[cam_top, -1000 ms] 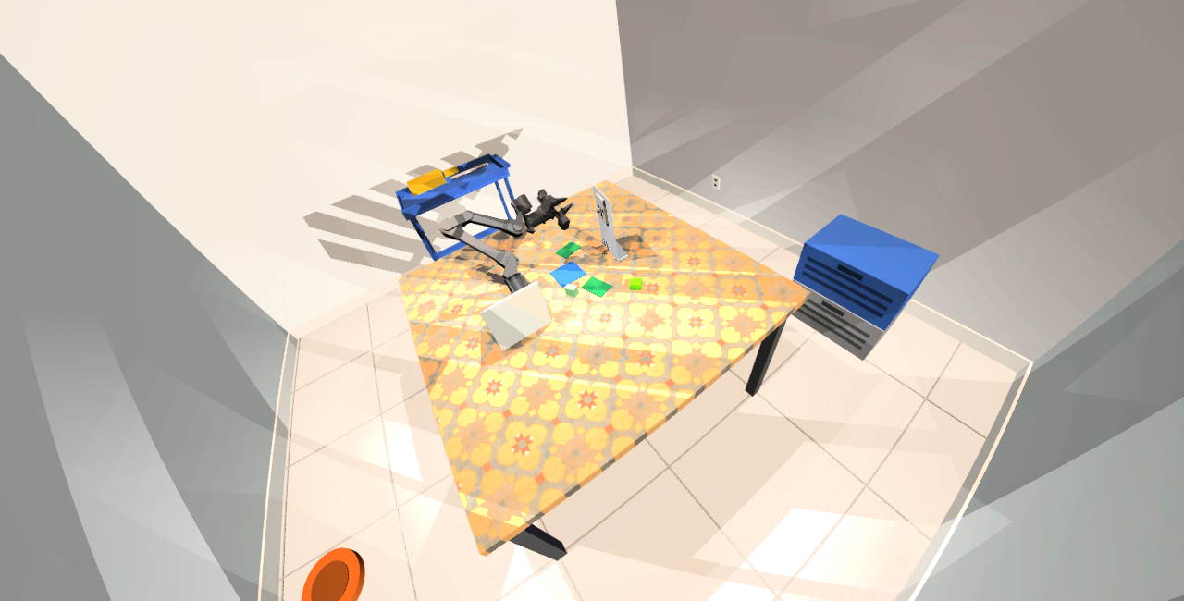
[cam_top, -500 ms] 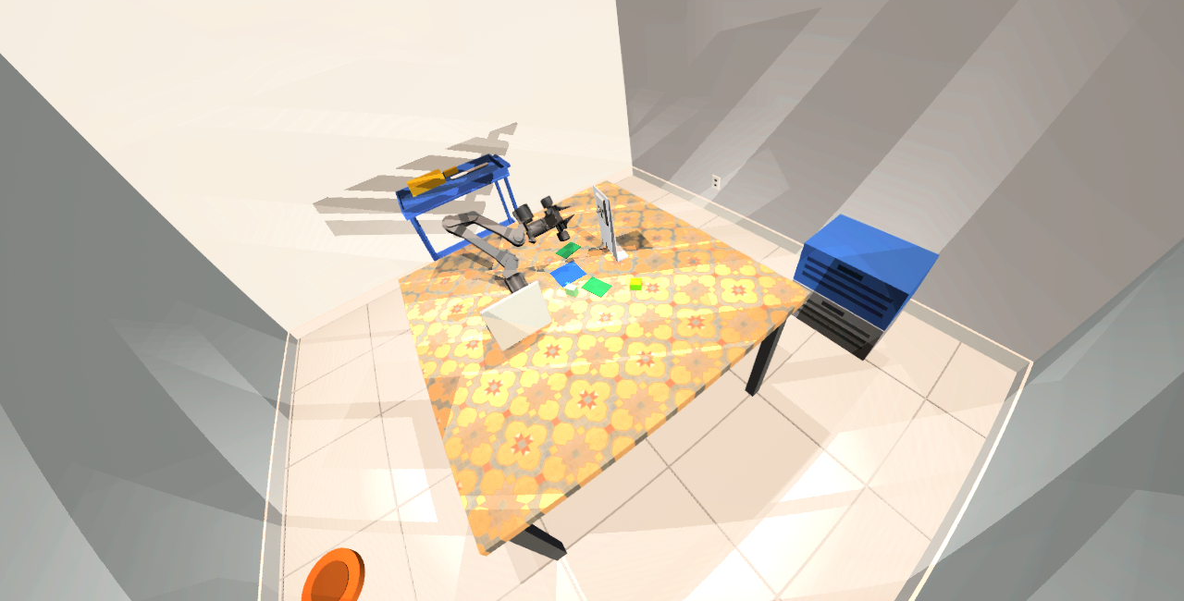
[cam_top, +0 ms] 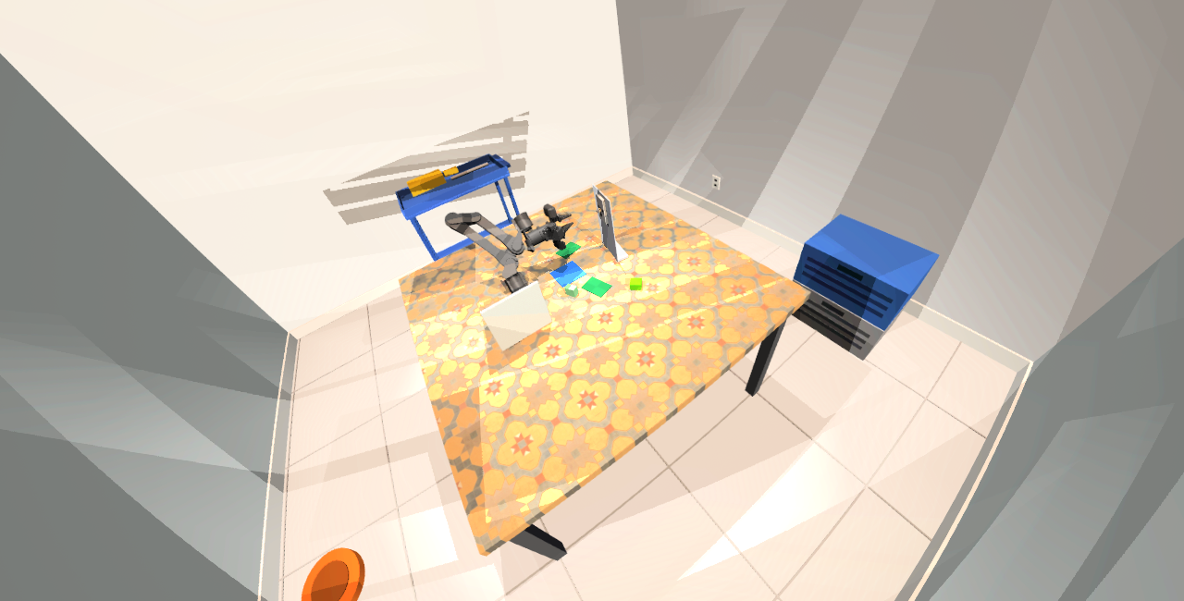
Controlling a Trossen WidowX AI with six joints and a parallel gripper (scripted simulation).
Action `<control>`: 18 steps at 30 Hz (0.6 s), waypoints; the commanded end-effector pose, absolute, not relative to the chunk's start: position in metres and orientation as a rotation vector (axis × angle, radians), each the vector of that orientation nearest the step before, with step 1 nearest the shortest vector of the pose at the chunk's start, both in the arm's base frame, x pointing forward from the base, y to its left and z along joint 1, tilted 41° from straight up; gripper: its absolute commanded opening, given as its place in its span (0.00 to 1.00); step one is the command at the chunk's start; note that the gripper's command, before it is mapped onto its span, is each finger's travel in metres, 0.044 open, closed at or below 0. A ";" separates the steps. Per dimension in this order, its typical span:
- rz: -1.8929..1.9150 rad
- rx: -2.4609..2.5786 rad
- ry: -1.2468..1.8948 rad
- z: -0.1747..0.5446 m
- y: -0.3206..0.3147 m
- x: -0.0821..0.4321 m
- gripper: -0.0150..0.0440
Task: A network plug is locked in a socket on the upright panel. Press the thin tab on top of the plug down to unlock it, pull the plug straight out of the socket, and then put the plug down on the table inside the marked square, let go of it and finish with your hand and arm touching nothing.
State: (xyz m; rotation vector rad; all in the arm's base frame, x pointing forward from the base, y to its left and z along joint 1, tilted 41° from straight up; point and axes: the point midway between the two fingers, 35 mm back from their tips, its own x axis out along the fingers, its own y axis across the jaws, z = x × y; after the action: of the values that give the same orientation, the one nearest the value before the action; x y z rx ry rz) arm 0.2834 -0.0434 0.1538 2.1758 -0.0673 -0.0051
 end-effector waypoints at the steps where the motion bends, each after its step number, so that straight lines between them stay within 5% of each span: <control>1: -0.016 2.199 -0.058 0.149 -0.043 0.282 0.52; 18: 0.008 2.245 -0.083 0.149 -0.051 0.313 0.52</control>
State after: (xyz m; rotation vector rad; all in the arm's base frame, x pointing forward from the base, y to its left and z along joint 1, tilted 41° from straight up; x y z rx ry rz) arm 0.3060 -0.0492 0.1487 2.2341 -0.0747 0.0014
